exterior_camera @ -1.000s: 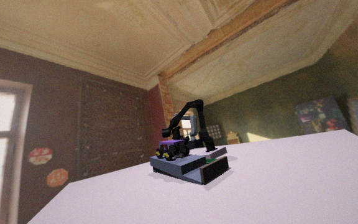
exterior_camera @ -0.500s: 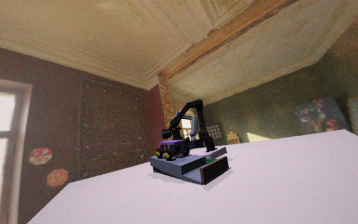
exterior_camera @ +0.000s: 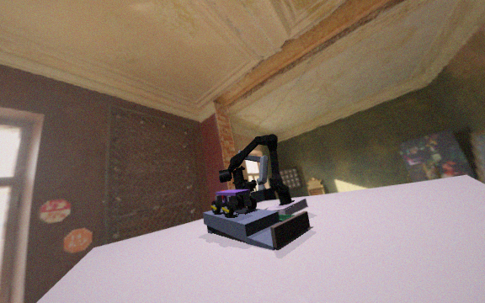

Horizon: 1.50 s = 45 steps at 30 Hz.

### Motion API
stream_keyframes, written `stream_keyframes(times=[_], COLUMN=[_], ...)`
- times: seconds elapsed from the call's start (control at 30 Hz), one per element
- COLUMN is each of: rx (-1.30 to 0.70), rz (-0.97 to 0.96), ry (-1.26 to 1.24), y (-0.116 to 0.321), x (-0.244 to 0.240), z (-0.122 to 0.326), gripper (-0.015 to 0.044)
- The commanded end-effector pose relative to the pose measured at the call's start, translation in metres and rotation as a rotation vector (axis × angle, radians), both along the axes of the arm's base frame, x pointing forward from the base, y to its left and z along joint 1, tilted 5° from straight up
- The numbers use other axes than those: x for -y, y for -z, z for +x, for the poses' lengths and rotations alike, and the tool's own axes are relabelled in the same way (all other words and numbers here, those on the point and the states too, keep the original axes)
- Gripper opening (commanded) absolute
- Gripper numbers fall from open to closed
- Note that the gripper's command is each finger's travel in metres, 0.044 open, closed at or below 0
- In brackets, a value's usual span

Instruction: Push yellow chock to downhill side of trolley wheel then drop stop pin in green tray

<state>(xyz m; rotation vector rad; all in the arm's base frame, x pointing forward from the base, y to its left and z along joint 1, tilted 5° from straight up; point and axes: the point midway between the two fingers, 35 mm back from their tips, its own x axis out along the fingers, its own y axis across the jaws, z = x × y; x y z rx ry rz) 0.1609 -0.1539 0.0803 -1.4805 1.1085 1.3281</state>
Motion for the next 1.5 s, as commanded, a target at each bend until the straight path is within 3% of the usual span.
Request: stream_keyframes(times=[0.0,1.07,1.47], rx=[0.006,0.007,0.016], rz=[-0.009,-0.009,-0.003], ry=[0.003,0.003,0.113], y=[-0.014,-0.112,-0.116], x=[-0.001,-0.007,-0.007], z=[-0.001,-0.004,-0.004], gripper=[0.0000,0.0000,0.0000])
